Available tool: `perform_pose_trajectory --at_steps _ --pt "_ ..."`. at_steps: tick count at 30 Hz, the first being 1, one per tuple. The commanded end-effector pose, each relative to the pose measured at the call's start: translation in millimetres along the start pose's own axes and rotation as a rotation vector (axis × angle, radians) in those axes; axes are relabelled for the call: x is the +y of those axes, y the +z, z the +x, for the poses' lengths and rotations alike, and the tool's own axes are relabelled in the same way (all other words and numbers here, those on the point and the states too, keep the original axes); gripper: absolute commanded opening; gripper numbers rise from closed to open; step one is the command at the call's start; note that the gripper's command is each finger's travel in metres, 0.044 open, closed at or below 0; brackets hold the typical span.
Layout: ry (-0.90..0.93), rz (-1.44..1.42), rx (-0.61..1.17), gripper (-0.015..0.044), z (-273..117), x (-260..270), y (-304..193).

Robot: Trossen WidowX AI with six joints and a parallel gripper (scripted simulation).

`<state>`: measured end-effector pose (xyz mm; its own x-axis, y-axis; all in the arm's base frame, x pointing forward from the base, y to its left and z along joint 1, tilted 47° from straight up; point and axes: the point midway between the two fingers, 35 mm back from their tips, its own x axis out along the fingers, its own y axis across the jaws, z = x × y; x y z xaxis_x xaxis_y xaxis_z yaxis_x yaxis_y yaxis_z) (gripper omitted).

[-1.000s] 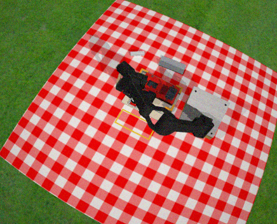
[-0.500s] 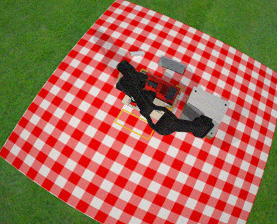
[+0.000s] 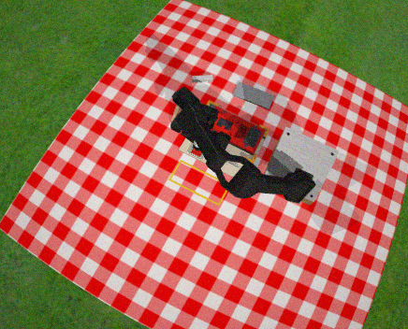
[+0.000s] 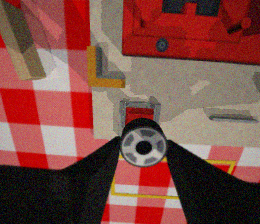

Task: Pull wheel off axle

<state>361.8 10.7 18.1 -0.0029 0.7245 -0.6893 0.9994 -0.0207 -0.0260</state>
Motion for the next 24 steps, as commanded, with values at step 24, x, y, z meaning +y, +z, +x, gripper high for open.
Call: perform_pose_trajectory --at_steps 24 --pt "0.008 -0.002 -0.003 0.0 -11.7 1.2 0.4"
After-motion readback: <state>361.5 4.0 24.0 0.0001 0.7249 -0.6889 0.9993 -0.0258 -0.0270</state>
